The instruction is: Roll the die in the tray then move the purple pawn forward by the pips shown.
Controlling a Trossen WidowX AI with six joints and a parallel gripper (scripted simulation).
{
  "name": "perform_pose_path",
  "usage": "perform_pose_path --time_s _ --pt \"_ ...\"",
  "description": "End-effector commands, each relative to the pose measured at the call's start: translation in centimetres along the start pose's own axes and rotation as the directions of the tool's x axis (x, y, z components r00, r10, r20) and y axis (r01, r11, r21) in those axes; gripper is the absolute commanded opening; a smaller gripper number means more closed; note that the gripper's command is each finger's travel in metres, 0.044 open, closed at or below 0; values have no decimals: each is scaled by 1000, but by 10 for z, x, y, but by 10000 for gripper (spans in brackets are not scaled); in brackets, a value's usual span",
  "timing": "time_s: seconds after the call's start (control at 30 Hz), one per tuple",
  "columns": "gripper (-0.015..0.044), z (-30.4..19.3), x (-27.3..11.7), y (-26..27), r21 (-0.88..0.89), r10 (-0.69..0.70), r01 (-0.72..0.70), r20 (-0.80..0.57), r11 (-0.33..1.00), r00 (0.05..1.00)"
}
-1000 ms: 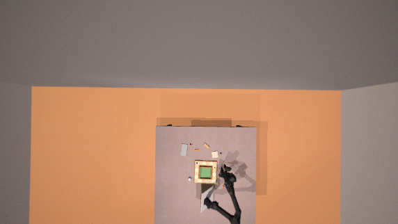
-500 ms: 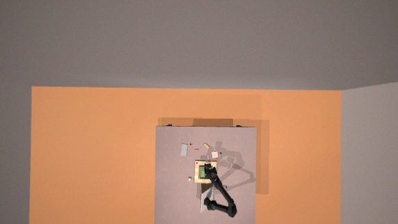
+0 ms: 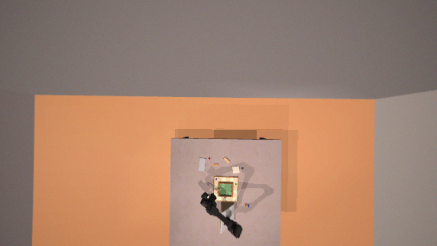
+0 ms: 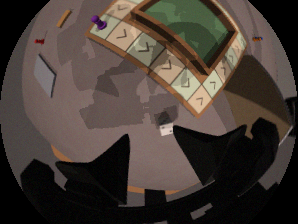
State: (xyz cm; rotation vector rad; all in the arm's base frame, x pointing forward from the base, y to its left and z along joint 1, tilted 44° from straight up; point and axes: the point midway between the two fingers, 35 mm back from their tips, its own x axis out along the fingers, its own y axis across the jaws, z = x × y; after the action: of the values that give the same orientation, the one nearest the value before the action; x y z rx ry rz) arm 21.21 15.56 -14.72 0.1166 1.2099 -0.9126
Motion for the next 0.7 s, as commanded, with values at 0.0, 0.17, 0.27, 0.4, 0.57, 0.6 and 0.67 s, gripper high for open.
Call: perform_pose_path --time_s 0.0,0.17,0.27,0.4,0.57,0.6,0.67 --pt "275 -36 15 -24 -136 -103 120 125 983 987" --pt "275 -37 15 -26 -143 -107 126 131 982 986" --pt "275 -37 17 -26 -143 -107 126 131 982 985" --pt "275 -35 30 -28 -142 -108 126 132 982 985" --pt "275 -35 33 -28 -142 -108 126 132 982 985" --pt "275 -35 34 -28 -142 -108 126 132 982 985" --pt "275 -34 37 -29 -142 -108 126 132 982 985"
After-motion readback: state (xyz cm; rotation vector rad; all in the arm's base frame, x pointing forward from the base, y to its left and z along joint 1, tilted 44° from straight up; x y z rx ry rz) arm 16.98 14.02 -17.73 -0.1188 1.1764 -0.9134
